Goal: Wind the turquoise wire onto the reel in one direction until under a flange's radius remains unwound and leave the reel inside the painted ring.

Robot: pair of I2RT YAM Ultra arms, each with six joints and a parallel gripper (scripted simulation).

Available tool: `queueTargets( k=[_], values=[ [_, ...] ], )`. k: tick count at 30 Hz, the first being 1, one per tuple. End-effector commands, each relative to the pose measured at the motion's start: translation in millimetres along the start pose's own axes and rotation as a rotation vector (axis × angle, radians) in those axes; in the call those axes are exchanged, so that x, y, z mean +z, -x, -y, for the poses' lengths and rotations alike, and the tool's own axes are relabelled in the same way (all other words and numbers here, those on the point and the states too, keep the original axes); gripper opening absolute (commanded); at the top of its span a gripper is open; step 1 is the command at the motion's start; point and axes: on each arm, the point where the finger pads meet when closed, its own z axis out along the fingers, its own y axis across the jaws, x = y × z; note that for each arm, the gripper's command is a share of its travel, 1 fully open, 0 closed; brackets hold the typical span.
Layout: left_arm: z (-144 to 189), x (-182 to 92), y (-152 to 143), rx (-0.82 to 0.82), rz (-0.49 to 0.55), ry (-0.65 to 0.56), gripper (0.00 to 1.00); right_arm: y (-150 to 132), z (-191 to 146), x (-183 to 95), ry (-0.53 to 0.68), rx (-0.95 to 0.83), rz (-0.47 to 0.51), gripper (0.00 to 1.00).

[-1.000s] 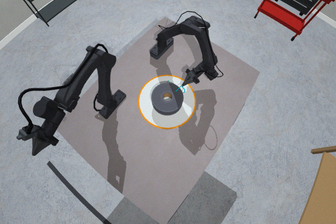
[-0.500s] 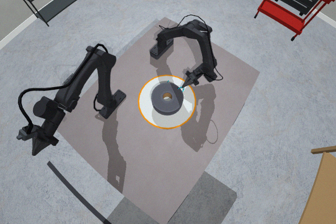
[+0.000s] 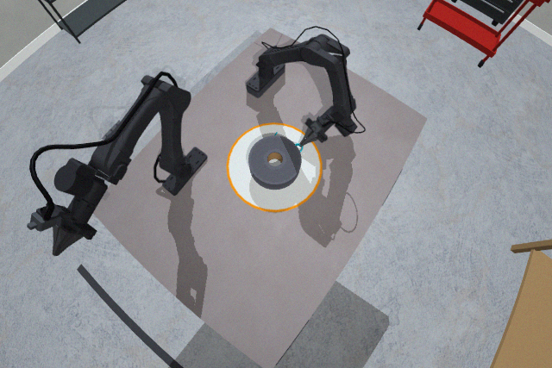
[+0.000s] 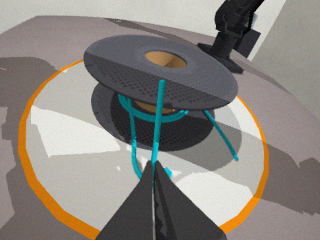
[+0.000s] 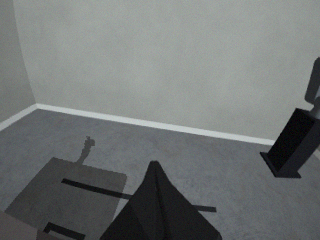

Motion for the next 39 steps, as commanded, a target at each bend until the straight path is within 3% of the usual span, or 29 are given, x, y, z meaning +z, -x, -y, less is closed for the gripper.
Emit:
queueTargets(
  k=[1,33,39],
  values=[
    [-3.3,-5.4,0.1,0.03,-0.012,0.017,0.0,23.7,0.2,-7.2,0.005,0.008,0.071,0.0],
    [5.0,-5.8,5.1,0.03,-0.012,0.017,0.0,23.7,-0.2,-7.2,0.006,0.008,0.071,0.0],
    [5.0,-5.8,5.1,0.03,-0.012,0.017,0.0,23.8,-20.6,-8.0,0.059,0.006,0.071,0.0]
  ],
)
